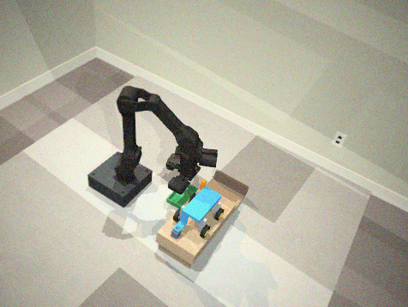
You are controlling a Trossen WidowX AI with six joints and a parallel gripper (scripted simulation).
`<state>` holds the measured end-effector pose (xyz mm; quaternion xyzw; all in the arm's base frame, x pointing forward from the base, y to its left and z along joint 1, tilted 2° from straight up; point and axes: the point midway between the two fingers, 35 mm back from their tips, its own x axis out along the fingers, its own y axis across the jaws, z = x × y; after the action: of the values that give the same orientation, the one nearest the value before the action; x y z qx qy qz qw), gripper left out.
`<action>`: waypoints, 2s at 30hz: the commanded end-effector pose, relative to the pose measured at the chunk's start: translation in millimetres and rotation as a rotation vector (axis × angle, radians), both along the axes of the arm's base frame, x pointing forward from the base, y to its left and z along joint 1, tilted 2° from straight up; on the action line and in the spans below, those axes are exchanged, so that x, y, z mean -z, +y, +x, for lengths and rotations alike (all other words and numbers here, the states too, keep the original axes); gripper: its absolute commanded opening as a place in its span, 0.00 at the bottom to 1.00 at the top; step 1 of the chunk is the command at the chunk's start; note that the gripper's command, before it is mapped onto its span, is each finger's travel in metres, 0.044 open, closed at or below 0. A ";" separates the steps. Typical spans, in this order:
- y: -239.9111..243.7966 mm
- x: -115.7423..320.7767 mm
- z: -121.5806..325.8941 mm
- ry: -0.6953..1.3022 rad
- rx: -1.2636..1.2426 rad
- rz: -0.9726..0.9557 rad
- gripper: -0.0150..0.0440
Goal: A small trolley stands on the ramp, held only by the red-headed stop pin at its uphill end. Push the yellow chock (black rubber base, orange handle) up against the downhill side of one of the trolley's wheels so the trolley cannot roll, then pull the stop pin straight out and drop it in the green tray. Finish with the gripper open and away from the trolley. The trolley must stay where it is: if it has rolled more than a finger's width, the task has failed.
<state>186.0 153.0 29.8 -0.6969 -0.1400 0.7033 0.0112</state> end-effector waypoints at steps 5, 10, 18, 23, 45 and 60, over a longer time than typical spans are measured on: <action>-5.0 2.4 1.0 0.000 -0.006 0.005 0.58; -8.7 4.1 1.9 0.000 -0.006 0.005 0.58; -14.4 7.1 3.2 0.000 -0.006 0.004 0.58; -17.7 9.1 4.0 0.000 -0.006 0.004 0.58; -30.7 19.3 6.6 0.000 -0.006 0.002 0.58; -35.8 24.6 7.9 -0.002 0.000 -0.002 0.71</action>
<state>193.6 117.0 4.9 -0.6975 -0.1392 0.7029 0.0100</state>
